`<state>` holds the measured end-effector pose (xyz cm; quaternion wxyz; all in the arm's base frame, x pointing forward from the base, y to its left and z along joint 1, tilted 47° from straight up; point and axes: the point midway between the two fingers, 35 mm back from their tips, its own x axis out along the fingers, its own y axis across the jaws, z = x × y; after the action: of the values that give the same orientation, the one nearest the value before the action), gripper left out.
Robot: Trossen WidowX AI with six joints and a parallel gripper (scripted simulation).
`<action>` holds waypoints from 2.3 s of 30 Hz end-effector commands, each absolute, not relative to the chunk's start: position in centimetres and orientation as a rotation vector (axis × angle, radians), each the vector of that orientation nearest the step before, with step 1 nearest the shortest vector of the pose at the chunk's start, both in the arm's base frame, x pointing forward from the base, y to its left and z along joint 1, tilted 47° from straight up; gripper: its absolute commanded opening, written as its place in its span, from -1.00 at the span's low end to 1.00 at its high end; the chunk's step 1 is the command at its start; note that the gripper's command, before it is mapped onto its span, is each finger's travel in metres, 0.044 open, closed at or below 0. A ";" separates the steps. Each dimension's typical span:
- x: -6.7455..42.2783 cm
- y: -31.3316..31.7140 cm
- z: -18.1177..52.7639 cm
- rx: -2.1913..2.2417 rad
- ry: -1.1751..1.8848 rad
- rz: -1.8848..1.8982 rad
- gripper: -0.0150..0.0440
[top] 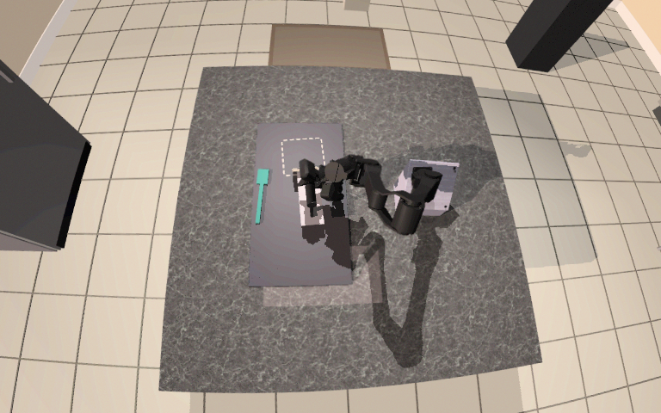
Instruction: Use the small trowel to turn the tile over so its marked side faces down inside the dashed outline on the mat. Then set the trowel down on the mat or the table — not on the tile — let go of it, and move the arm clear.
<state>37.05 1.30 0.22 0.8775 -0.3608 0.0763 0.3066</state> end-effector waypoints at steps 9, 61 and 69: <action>37.5 -0.7 -0.7 -0.764 0.154 0.629 -0.49; 36.8 -0.1 3.5 -0.763 0.154 0.629 -0.49; 36.8 -0.1 3.5 -0.763 0.154 0.629 -0.49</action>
<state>36.80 0.05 3.55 0.8756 -0.3680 0.0709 0.3048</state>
